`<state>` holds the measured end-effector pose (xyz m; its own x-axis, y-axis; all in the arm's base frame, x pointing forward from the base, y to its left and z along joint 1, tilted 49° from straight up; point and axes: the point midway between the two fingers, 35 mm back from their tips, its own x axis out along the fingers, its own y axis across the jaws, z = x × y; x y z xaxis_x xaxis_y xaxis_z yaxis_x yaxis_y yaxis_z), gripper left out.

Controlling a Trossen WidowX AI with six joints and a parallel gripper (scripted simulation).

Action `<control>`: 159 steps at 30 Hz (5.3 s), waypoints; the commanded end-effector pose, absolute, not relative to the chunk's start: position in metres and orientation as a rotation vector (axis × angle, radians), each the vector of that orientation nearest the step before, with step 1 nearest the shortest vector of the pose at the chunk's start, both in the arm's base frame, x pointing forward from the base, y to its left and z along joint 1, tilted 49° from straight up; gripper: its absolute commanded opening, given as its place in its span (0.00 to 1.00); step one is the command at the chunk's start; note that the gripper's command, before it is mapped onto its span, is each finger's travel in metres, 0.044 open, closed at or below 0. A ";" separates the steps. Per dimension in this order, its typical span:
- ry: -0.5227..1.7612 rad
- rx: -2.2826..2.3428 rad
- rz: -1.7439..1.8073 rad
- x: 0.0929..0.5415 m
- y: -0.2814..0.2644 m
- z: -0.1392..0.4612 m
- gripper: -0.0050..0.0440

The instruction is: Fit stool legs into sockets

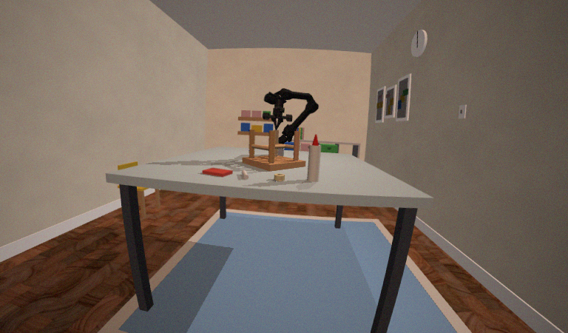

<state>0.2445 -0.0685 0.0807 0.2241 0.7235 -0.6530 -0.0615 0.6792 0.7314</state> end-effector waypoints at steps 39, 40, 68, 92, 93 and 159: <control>1.238 0.651 0.597 0.246 -0.078 0.089 0.10; 1.238 0.651 0.597 0.246 -0.080 0.090 0.10; 1.111 0.673 0.522 0.415 -0.093 0.099 0.10; 1.037 0.717 0.555 0.489 -0.044 0.090 0.10; 1.037 0.717 0.555 0.489 -0.044 0.089 0.10; 1.038 0.716 0.555 0.488 -0.024 0.072 0.10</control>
